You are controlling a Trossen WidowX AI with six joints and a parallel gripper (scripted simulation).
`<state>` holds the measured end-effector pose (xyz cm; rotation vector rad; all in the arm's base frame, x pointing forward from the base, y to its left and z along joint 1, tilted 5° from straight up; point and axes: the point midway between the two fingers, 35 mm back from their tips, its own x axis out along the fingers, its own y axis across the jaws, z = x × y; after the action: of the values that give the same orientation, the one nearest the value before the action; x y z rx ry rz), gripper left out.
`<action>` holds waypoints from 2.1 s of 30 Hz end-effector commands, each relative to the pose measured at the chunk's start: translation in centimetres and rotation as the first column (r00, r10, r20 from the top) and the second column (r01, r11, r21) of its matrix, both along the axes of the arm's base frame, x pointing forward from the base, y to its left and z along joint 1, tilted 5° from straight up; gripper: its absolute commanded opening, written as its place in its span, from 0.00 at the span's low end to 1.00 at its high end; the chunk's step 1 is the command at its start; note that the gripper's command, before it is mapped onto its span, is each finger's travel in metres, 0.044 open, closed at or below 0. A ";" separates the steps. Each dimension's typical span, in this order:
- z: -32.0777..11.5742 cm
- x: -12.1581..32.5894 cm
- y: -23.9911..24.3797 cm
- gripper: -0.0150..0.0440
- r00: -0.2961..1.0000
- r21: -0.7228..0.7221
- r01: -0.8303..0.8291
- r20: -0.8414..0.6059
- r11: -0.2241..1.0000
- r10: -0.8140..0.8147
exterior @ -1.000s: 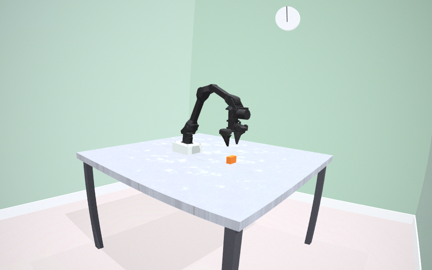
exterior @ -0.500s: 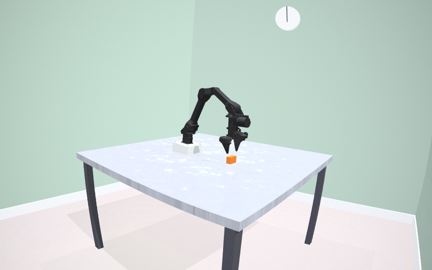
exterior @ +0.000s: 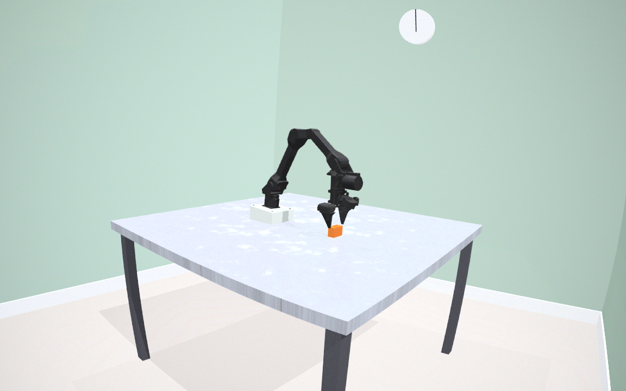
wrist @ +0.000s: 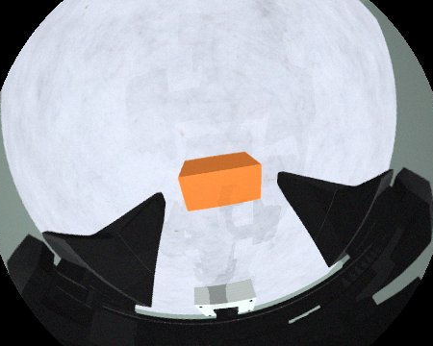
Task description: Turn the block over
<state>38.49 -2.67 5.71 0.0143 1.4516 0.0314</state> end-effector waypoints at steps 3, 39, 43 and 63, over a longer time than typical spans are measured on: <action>-1.2 0.0 0.0 1.00 1.000 -0.002 0.002 -0.006 1.000 -0.002; 0.1 -0.1 0.0 0.32 1.000 -0.002 0.002 -0.006 1.000 -0.002; 1.2 -0.3 -0.1 0.25 1.000 -0.002 0.002 -0.006 1.000 -0.002; 0.1 0.2 -0.1 0.25 0.971 0.004 0.013 0.238 1.000 -0.013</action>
<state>38.66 -2.81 5.76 0.0151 1.2617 0.0240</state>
